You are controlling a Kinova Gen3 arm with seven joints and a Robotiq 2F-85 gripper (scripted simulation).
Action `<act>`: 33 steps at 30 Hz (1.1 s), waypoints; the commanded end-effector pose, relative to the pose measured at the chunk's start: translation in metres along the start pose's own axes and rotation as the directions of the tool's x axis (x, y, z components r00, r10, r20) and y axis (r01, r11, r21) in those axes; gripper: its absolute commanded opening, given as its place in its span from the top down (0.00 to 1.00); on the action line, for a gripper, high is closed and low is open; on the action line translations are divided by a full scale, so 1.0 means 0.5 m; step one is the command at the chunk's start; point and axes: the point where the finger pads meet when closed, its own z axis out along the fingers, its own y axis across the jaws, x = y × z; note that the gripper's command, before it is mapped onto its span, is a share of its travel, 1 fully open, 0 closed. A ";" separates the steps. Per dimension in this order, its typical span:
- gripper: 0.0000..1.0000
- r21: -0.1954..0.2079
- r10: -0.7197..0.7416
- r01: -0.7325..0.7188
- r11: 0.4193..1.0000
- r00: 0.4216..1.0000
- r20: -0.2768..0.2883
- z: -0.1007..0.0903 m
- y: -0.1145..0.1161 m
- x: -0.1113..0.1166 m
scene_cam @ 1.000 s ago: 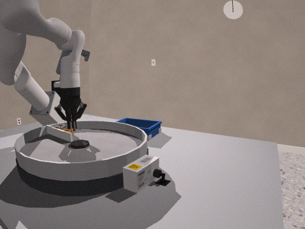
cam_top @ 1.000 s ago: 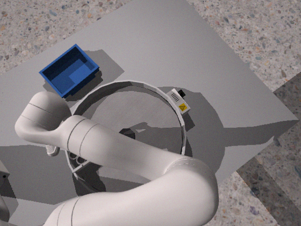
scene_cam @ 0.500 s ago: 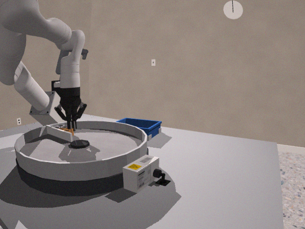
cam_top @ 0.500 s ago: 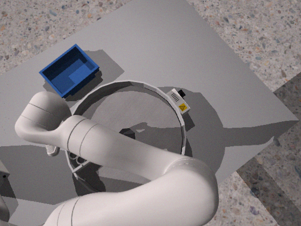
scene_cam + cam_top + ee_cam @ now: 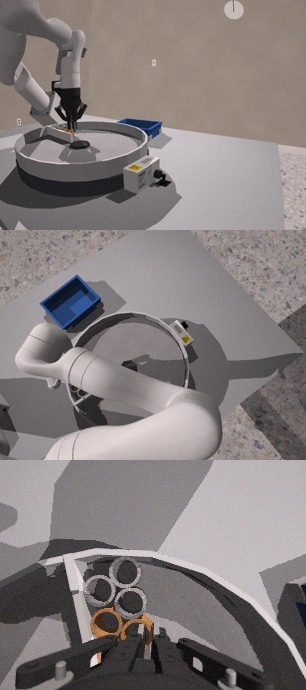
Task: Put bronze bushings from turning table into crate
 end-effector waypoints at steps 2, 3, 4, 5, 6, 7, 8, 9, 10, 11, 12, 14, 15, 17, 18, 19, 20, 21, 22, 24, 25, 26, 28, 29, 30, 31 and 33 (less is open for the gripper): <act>1.00 -0.001 0.000 0.000 1.000 1.000 0.001 -0.001 0.001 0.000; 1.00 -0.001 0.000 0.000 1.000 1.000 0.001 -0.001 0.001 0.000; 1.00 -0.001 0.000 0.000 1.000 1.000 0.001 -0.001 0.001 0.000; 1.00 -0.001 0.000 0.000 1.000 1.000 0.001 -0.001 0.001 0.000; 1.00 -0.001 0.000 0.000 1.000 1.000 0.001 -0.001 0.001 0.000; 1.00 -0.001 0.000 0.000 1.000 1.000 0.001 -0.001 0.001 0.000; 1.00 -0.001 0.000 0.000 1.000 1.000 0.001 -0.001 0.001 0.000; 1.00 -0.001 0.000 0.000 1.000 1.000 0.001 -0.001 0.001 0.000; 1.00 -0.001 0.000 0.000 1.000 1.000 0.001 -0.001 0.001 0.000; 1.00 -0.001 0.000 0.000 1.000 1.000 0.001 -0.001 0.001 0.000; 1.00 -0.001 0.000 0.000 1.000 1.000 0.001 -0.001 0.001 0.000; 1.00 -0.001 0.000 0.000 1.000 1.000 0.001 -0.001 0.002 0.000; 1.00 -0.001 0.000 0.000 1.000 1.000 0.001 -0.001 0.004 0.000; 1.00 0.000 0.000 0.000 1.000 1.000 0.000 -0.001 0.007 0.000; 1.00 0.000 0.000 0.000 1.000 1.000 0.000 -0.001 0.008 0.000; 1.00 0.000 0.000 0.000 1.000 1.000 0.000 -0.001 0.008 0.000; 1.00 0.000 0.000 0.000 1.000 1.000 0.000 -0.001 0.008 0.000; 1.00 0.000 0.000 0.000 1.000 1.000 0.000 -0.001 0.008 0.000; 1.00 0.000 0.000 0.000 1.000 1.000 0.000 -0.001 0.008 0.000; 1.00 0.000 0.000 0.000 1.000 1.000 0.000 -0.001 0.008 0.000; 1.00 0.000 0.000 0.000 1.000 1.000 0.000 -0.001 0.008 0.000; 1.00 0.000 0.000 0.000 1.000 1.000 0.000 -0.001 0.008 0.000; 1.00 0.000 0.000 0.000 1.000 1.000 0.000 -0.001 0.008 0.000; 1.00 0.000 0.000 0.000 1.000 1.000 0.000 -0.001 0.008 0.000; 1.00 0.000 0.000 0.000 1.000 1.000 0.000 -0.001 0.008 0.000; 1.00 0.000 0.000 0.000 1.000 1.000 0.000 -0.004 0.008 0.000; 1.00 0.000 0.000 0.000 1.000 1.000 0.000 -0.010 0.008 0.000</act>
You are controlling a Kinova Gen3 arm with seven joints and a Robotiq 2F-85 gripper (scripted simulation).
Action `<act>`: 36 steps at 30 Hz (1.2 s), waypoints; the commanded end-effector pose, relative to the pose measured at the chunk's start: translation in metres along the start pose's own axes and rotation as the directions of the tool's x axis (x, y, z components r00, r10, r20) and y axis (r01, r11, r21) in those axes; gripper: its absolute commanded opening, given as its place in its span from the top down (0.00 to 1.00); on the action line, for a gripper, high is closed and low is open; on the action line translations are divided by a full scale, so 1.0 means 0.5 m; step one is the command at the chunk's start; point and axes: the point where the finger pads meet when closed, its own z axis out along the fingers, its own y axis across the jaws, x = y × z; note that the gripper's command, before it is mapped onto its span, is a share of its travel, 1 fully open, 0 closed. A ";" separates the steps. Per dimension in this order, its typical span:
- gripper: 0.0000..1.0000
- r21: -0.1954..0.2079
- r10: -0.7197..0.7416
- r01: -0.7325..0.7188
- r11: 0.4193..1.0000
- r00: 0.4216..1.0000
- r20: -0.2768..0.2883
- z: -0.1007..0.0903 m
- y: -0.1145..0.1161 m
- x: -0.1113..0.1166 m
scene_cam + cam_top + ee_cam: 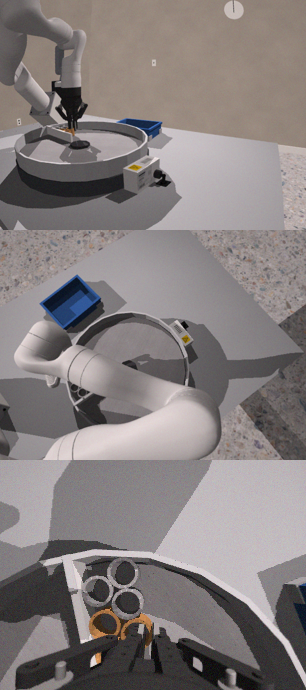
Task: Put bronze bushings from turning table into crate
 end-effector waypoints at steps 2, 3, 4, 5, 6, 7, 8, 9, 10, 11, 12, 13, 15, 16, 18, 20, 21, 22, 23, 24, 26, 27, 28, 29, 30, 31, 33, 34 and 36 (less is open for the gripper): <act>1.00 -0.004 0.001 -0.001 1.000 1.000 0.003 -0.012 0.003 -0.002; 1.00 -0.004 0.001 -0.001 1.000 1.000 0.003 -0.012 0.003 -0.002; 1.00 -0.004 0.001 -0.001 1.000 1.000 0.003 -0.012 0.003 -0.002; 1.00 -0.004 0.001 -0.001 1.000 1.000 0.003 -0.012 0.003 -0.002; 1.00 -0.004 0.001 -0.001 1.000 1.000 0.003 -0.012 0.003 -0.002; 1.00 -0.004 0.001 -0.001 1.000 1.000 0.003 -0.012 0.003 -0.002; 1.00 -0.004 0.001 -0.001 1.000 1.000 0.003 -0.012 0.003 -0.002; 1.00 -0.004 0.001 -0.001 1.000 1.000 0.003 -0.012 0.003 -0.002; 1.00 -0.004 0.001 -0.001 1.000 1.000 0.003 -0.012 0.003 -0.002; 1.00 -0.004 0.001 -0.001 1.000 1.000 0.003 -0.012 0.003 -0.002; 1.00 -0.004 0.001 -0.001 1.000 1.000 0.003 -0.012 0.003 -0.002; 1.00 -0.004 0.001 -0.001 1.000 1.000 0.003 -0.012 0.003 -0.002; 1.00 -0.004 0.001 -0.001 1.000 1.000 0.003 -0.015 0.003 -0.002; 1.00 -0.004 0.001 -0.001 1.000 1.000 0.003 -0.018 0.002 -0.002; 1.00 -0.004 0.001 -0.001 1.000 1.000 0.003 -0.024 0.002 -0.002; 1.00 -0.004 0.001 -0.001 1.000 1.000 0.003 -0.027 0.002 -0.002; 1.00 -0.004 0.001 -0.001 1.000 1.000 0.003 -0.027 0.002 -0.002; 1.00 -0.004 0.001 -0.001 1.000 1.000 0.003 -0.027 0.002 -0.002; 1.00 -0.004 0.001 -0.001 1.000 1.000 0.003 -0.027 0.002 -0.002; 1.00 -0.004 0.001 -0.001 1.000 1.000 0.003 -0.027 0.002 -0.002; 1.00 -0.004 0.001 -0.001 1.000 1.000 0.003 -0.027 0.002 -0.002; 1.00 -0.004 0.001 -0.001 1.000 1.000 0.003 -0.027 0.002 -0.002; 1.00 -0.004 0.001 -0.001 1.000 1.000 0.003 -0.027 0.002 -0.002; 1.00 -0.004 0.001 -0.001 1.000 1.000 0.003 -0.027 0.002 -0.002; 1.00 -0.004 0.001 -0.001 1.000 1.000 0.003 -0.027 0.002 -0.002; 1.00 -0.004 0.001 -0.001 1.000 1.000 0.003 -0.027 0.002 -0.002; 1.00 -0.004 0.001 -0.001 1.000 1.000 0.003 -0.033 0.002 -0.002; 1.00 -0.004 0.001 -0.001 1.000 1.000 0.003 -0.036 0.002 -0.002; 1.00 -0.004 0.001 -0.001 1.000 1.000 0.003 -0.042 0.002 -0.002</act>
